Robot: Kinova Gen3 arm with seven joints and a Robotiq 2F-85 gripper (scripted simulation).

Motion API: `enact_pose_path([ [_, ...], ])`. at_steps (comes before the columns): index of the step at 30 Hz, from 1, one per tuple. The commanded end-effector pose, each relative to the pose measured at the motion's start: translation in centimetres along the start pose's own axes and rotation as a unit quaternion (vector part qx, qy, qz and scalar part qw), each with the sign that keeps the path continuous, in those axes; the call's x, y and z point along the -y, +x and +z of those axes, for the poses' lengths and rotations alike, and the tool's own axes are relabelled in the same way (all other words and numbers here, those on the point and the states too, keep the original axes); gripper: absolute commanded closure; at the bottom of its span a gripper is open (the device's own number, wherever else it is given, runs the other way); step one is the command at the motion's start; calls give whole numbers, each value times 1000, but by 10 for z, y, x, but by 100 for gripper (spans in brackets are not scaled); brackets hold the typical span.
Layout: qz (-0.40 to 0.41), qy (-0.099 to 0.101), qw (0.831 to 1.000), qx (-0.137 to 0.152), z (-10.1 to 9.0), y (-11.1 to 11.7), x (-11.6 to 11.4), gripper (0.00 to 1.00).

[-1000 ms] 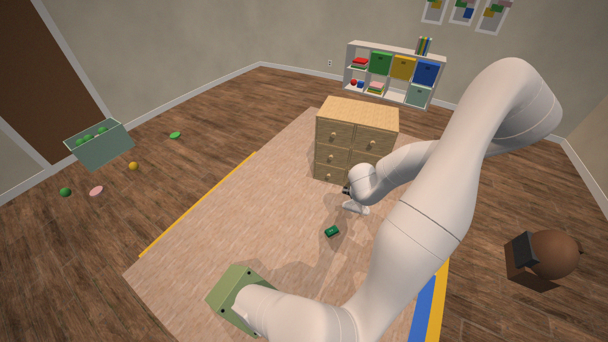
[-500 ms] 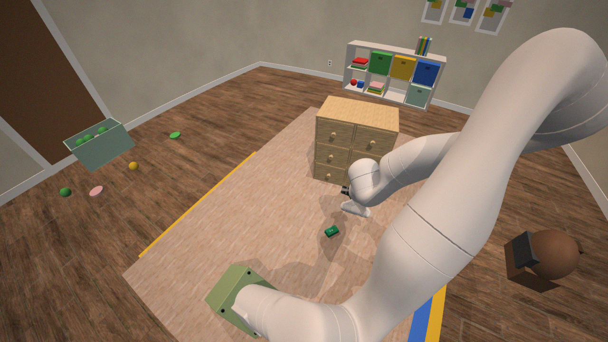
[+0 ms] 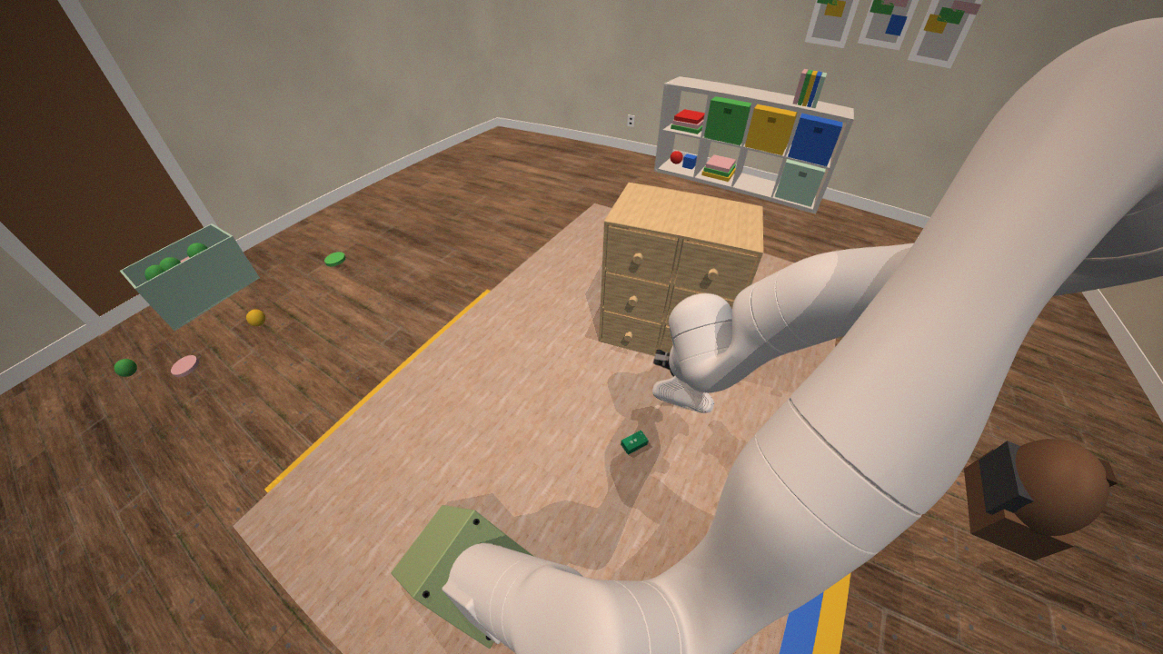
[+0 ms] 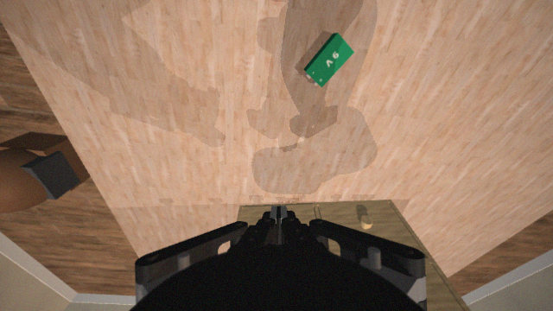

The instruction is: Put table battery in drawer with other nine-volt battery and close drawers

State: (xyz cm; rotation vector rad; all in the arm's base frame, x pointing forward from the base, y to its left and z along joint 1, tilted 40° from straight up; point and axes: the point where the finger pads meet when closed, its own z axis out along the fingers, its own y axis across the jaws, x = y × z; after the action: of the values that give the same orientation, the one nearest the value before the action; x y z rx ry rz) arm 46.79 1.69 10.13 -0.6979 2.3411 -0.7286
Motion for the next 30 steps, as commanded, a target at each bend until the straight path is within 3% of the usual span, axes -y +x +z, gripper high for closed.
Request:
enact_pose_path([
  [1,-4,-2,1000,-2,-1,-1,-1,100],
  [11,-4,0,1000,-12,-5,-1,1,100],
  [30,-3,-1,998,-60,-26,0,0,100],
])
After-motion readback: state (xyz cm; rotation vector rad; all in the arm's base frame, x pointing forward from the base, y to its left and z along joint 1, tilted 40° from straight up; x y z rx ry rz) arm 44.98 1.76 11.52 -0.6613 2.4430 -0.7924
